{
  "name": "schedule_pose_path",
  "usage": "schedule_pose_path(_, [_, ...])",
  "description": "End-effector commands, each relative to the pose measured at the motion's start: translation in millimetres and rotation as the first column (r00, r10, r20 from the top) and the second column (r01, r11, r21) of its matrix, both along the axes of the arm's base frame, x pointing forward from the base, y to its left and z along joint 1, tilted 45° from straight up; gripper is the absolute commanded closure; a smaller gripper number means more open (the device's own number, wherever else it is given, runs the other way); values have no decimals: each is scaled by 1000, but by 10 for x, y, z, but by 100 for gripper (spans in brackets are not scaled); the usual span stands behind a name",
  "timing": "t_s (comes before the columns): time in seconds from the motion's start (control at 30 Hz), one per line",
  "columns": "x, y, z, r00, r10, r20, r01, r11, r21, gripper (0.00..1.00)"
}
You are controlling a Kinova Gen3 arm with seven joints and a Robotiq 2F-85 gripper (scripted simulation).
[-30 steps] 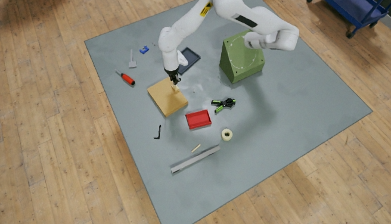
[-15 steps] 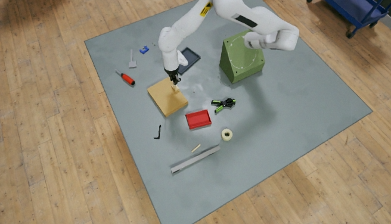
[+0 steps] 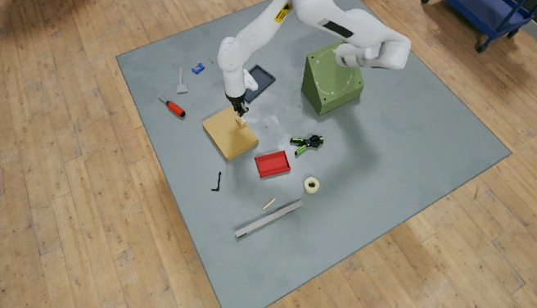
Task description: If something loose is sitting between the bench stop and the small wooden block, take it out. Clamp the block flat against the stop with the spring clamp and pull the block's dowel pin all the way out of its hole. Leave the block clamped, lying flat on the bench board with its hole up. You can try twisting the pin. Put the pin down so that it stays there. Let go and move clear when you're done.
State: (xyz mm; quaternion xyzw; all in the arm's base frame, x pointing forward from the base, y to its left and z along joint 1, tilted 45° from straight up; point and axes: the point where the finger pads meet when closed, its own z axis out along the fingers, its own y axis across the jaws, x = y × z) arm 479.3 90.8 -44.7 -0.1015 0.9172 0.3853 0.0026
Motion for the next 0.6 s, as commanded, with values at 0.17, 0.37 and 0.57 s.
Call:
schedule_pose_path(0.17, [-3, -3, 6, 1000, 7, 8, -7, 1000, -1, 66])
schedule_pose_path(0.37, [-21, 8, 8, 1000, 22, 19, -22, 1000, -2, 66])
schedule_pose_path(0.57, [-50, 26, 12, 998, 48, 39, -47, 999, -4, 66])
